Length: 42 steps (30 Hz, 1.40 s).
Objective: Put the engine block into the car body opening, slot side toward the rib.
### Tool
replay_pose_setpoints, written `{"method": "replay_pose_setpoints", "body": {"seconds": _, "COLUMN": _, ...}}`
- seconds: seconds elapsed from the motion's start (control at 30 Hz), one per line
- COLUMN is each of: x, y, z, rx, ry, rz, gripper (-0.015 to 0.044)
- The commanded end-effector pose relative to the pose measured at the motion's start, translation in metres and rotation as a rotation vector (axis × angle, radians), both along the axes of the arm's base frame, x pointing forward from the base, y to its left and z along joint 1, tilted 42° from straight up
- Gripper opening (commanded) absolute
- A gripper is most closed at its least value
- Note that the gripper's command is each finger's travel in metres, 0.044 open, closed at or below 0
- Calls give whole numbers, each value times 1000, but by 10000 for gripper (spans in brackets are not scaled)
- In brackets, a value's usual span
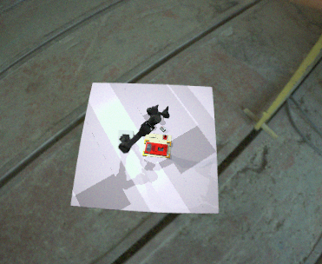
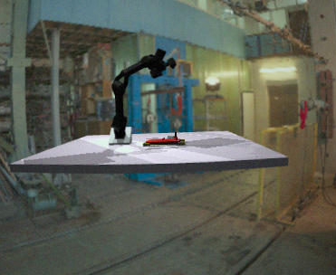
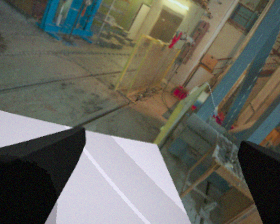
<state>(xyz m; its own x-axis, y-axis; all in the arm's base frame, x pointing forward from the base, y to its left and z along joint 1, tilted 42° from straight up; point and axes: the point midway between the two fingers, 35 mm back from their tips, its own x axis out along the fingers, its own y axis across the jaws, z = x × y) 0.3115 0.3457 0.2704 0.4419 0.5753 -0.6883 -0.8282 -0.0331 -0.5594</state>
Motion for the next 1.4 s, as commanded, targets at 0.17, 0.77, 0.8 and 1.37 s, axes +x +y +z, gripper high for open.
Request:
{"method": "replay_pose_setpoints", "body": {"seconds": 0.17, "x": 21, "y": -24, "z": -70, "rx": -294, "ry": 49, "rz": -17, "gripper": 440}}
{"method": "replay_pose_setpoints", "body": {"seconds": 0.77, "x": 34, "y": -88, "z": -178, "rx": -838, "ry": 194, "rz": 71, "gripper": 440}}
{"method": "replay_pose_setpoints", "body": {"seconds": 0.8, "x": 35, "y": -91, "z": -183, "rx": -867, "ry": 205, "rz": 80, "gripper": 440}}
{"method": "replay_pose_setpoints", "body": {"seconds": 1.37, "x": 34, "y": -155, "z": -254, "rx": -1344, "ry": 410, "rz": 314, "gripper": 440}}
